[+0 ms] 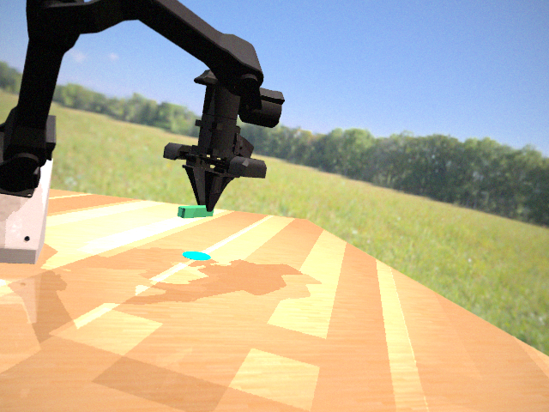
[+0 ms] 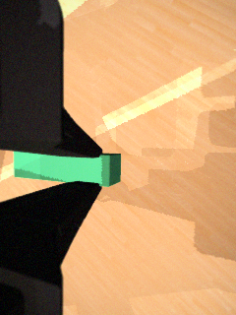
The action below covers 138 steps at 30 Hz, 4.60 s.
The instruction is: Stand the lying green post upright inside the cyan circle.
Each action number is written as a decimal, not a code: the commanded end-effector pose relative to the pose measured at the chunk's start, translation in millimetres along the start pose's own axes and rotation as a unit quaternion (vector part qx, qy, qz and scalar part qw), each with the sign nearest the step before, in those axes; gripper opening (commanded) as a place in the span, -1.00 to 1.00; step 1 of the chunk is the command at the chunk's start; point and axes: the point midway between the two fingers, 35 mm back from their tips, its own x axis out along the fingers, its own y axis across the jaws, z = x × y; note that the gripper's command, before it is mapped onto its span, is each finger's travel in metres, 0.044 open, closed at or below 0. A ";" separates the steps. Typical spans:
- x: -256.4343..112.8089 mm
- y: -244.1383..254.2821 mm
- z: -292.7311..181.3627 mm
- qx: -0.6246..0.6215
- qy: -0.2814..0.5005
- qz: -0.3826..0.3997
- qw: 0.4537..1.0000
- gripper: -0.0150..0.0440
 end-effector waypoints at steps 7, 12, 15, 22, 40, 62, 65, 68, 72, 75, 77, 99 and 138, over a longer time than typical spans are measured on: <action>-4.7 18.7 29.9 -0.061 -0.004 0.005 0.998 -0.42; -6.5 28.6 42.6 -0.088 -0.005 0.005 0.996 -0.42; -7.6 34.9 50.0 -0.104 -0.005 0.006 0.995 -0.42; -10.1 50.7 66.5 -0.142 -0.005 0.006 0.990 -0.42; -15.4 96.9 103.8 -0.235 -0.002 0.003 0.972 -0.42; -8.3 118.8 111.8 -0.267 -0.016 0.041 0.963 -0.42; -6.3 119.6 111.0 -0.266 -0.021 0.051 0.962 -0.42; -4.4 120.5 110.3 -0.266 -0.026 0.061 0.962 -0.42; -2.0 121.7 109.4 -0.265 -0.033 0.075 0.961 -0.42; -0.2 122.6 108.8 -0.264 -0.039 0.084 0.960 -0.42; 0.9 123.2 108.4 -0.264 -0.043 0.091 0.959 -0.42; 11.1 129.0 105.4 -0.258 -0.092 0.155 0.949 -0.42; 20.4 134.8 104.3 -0.246 -0.202 0.240 0.917 -0.42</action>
